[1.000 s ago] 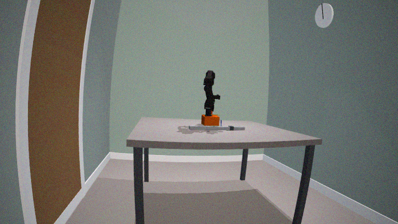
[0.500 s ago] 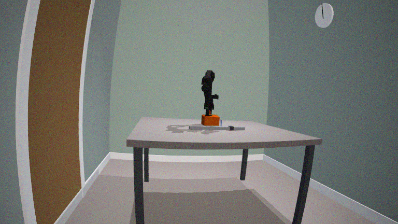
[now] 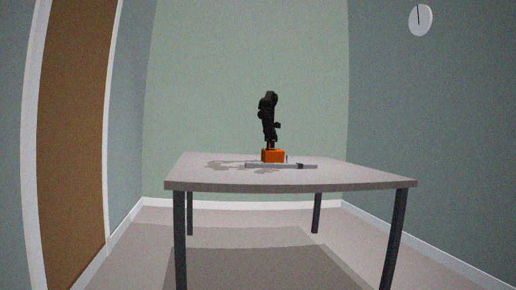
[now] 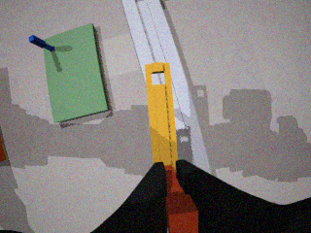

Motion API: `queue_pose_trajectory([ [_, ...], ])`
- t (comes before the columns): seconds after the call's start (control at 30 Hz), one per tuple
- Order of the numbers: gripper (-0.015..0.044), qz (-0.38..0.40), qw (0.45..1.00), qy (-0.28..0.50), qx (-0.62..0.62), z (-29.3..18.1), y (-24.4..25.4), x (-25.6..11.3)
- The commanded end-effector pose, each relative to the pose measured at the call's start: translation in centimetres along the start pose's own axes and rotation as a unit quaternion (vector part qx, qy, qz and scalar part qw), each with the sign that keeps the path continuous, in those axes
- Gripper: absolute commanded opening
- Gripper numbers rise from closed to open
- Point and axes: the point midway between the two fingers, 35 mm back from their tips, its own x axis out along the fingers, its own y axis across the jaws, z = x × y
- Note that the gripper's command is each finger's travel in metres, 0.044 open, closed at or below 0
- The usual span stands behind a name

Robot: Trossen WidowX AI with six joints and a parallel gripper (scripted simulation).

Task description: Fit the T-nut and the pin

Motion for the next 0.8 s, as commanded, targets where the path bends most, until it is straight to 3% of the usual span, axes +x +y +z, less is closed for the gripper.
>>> queue_pose_trajectory([
  [0.0,-0.0150,0.003,1.000,0.002,-0.009,-0.6,-0.4,-0.1],
  [0.77,-0.0150,0.013,0.998,0.002,-0.053,-3.6,-2.7,-0.5],
])
